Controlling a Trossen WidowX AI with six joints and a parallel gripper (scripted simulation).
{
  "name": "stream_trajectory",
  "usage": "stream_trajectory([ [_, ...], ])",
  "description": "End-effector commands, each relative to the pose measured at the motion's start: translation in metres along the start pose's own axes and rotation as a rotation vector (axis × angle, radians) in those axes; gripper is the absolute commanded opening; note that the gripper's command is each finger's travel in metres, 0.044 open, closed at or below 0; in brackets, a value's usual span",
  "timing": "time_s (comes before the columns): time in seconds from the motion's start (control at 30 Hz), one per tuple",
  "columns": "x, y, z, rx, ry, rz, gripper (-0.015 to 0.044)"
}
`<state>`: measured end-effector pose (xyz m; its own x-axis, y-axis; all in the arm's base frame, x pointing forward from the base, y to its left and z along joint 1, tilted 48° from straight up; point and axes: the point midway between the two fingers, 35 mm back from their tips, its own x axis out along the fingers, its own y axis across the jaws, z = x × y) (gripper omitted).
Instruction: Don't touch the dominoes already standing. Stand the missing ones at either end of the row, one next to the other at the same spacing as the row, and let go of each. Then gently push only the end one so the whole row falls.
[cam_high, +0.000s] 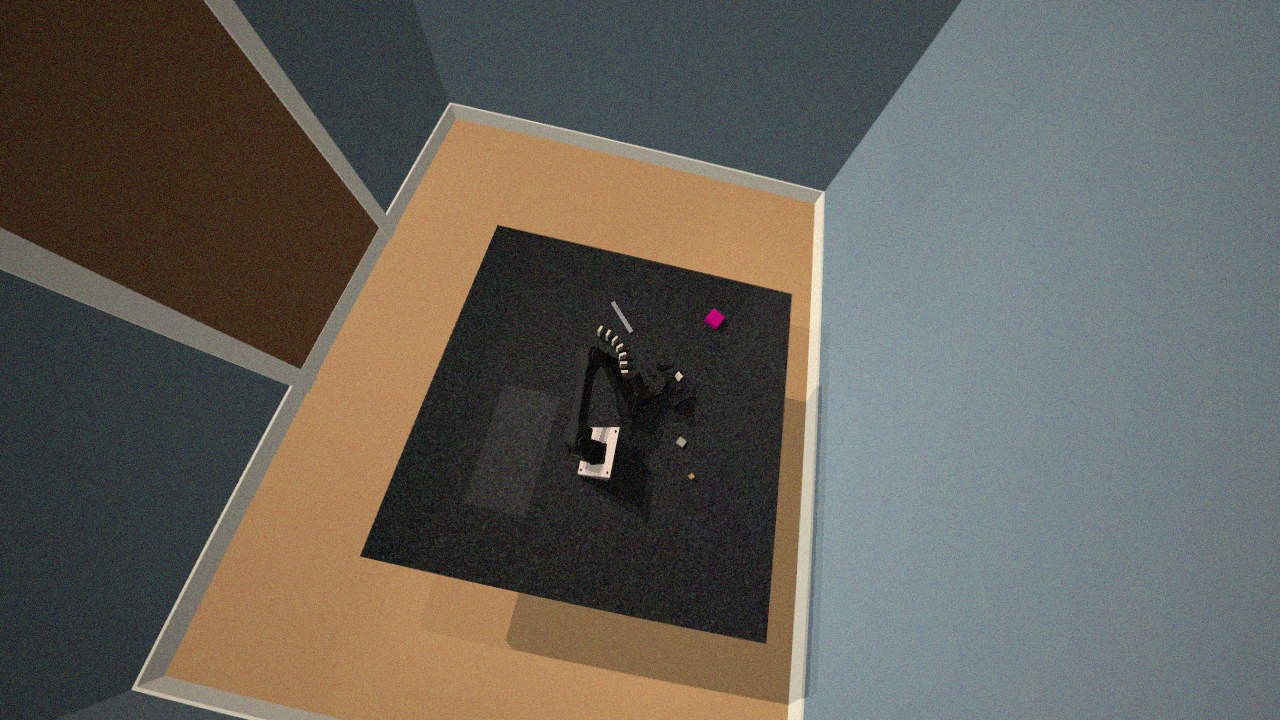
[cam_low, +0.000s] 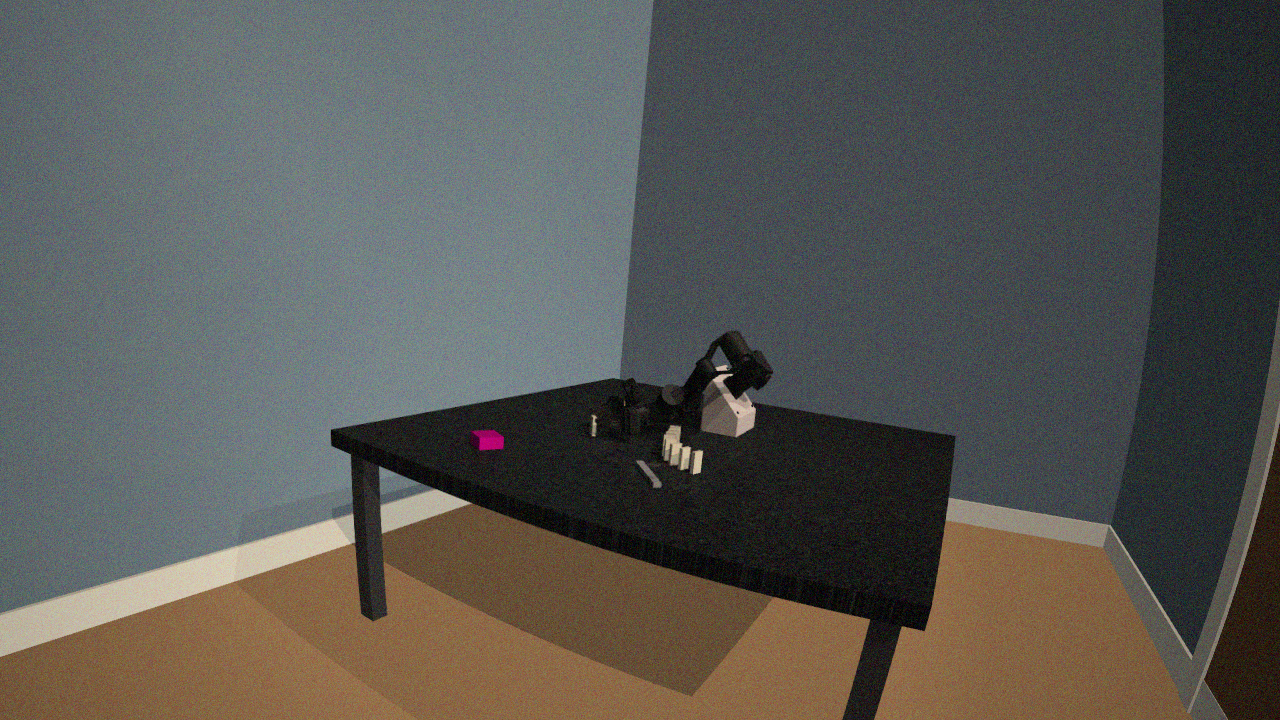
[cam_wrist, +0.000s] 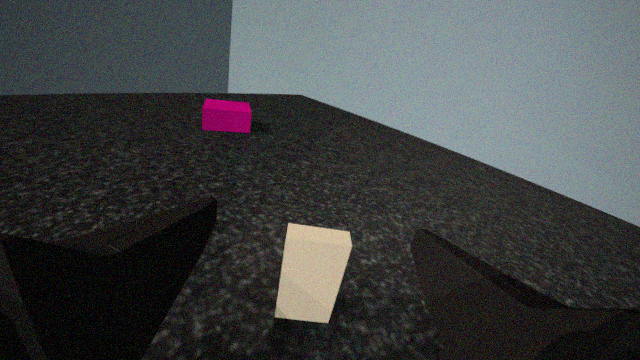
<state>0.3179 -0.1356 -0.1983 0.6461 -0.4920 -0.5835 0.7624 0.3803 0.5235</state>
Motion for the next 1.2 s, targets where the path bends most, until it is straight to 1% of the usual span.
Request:
stream_trajectory([
  [0.0,0.0,0.001,0.008,0.005,-0.002,0.001,0.044],
  [0.13,-0.004,0.0,0.049,-0.001,-0.002,0.001,0.044],
  [0.4,-0.003,0.0,0.051,-0.003,-0.001,-0.001,0.044],
  [0.53,0.021,-0.005,0.051,-0.047,0.053,-0.041,0.044],
  [0.7,0.068,-0.016,0.053,-0.141,0.219,-0.124,0.044],
  [0.83,0.089,-0.032,0.048,-0.183,0.416,-0.189,0.044],
  [0.97,0.096,-0.042,0.049,-0.195,0.62,-0.227,0.044],
  [1.07,0.095,-0.043,0.047,-0.213,0.779,-0.22,0.044],
  [1.17,0.095,-0.04,0.051,-0.23,0.868,-0.193,0.044],
])
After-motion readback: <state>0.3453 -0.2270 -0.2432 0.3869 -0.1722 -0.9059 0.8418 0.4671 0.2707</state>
